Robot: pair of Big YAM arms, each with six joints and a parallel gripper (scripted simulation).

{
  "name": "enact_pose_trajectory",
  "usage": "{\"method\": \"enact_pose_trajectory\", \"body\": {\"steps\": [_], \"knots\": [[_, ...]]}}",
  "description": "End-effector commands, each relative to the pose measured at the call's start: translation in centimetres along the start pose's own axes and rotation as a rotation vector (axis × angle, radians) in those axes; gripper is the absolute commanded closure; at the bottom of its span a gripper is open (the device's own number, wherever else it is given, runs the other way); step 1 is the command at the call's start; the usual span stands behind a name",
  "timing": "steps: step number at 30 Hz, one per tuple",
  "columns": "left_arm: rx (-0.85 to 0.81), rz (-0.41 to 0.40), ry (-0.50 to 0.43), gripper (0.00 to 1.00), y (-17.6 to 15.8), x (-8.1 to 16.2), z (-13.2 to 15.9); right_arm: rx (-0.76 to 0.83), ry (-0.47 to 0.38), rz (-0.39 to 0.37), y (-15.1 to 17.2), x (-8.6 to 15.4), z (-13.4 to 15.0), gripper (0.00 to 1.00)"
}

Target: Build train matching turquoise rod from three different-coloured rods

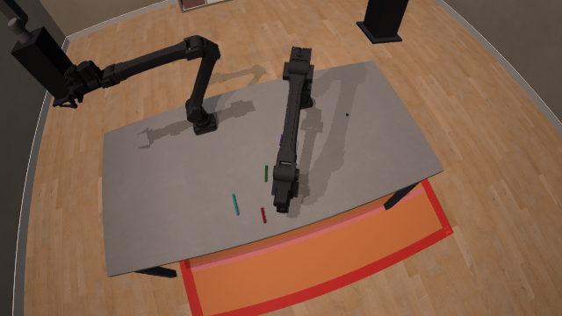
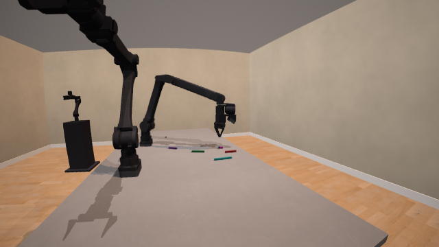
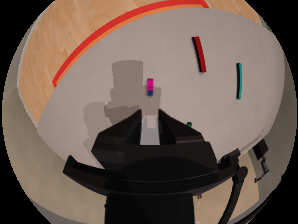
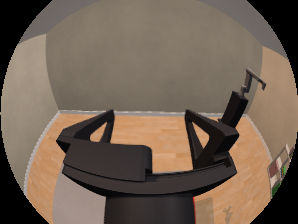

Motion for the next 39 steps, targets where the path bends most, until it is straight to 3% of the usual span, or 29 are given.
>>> {"method": "enact_pose_trajectory", "body": {"steps": [1, 6, 7, 39], "knots": [[0.009, 0.023, -0.101, 0.77, -1.0, 5.6, -2.2, -0.017, -0.024, 0.012, -0.4, -0.6, -0.5, 0.0], [0.009, 0.018, -0.079, 0.77, -1.0, 4.4, -2.3, -0.017, -0.024, 0.012, -0.4, -0.6, -0.5, 0.0], [0.009, 0.018, -0.079, 0.0, -1.0, 4.4, -2.3, -0.017, -0.024, 0.012, -0.4, -0.6, -0.5, 0.0], [0.009, 0.019, -0.083, 0.0, -1.0, 4.4, -2.3, -0.017, -0.024, 0.012, -0.4, -0.6, -0.5, 0.0]]}}
Point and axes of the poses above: on each arm, the point where the finger pads meet when closed, its own x axis back along the fingers, its own y axis across the jaws, z = x × y, the point moved 4 cm from there along x, back along the fingers, and after that the axes turned 9 degrees about x, right-handed, at the moved point
